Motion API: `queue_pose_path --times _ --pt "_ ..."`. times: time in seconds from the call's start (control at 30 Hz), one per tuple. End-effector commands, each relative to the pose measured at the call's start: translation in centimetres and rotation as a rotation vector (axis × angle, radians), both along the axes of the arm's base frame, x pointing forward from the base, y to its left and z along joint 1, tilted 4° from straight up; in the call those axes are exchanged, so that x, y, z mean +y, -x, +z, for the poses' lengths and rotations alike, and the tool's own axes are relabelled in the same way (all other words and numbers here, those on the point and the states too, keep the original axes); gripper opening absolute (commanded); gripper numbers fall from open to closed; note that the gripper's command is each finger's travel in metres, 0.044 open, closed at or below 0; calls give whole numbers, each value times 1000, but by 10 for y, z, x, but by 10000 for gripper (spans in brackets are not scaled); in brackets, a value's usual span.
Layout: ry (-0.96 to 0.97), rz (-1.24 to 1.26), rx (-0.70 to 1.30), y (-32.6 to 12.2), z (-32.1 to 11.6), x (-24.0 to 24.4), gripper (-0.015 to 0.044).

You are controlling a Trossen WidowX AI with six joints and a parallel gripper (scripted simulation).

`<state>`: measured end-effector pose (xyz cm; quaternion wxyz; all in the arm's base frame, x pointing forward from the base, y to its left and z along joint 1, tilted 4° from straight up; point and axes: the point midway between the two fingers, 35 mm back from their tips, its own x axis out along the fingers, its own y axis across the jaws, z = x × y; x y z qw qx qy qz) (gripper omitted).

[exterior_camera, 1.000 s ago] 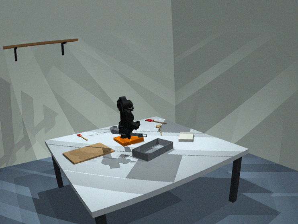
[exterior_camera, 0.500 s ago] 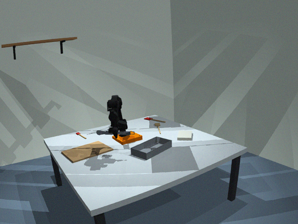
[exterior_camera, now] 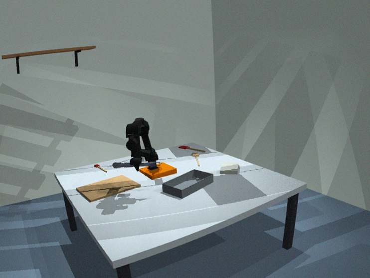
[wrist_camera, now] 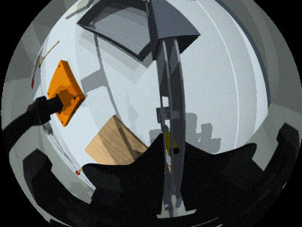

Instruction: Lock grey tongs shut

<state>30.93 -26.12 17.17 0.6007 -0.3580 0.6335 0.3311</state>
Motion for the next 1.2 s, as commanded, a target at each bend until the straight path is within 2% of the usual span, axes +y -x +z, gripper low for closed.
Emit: queue_pose_path --times 0.0,0.6,1.17 --pt "4 53 2 19 3 -18 -150" --pt "0 393 28 109 10 -81 -150" --pt "-7 718 57 205 15 -115 -150"
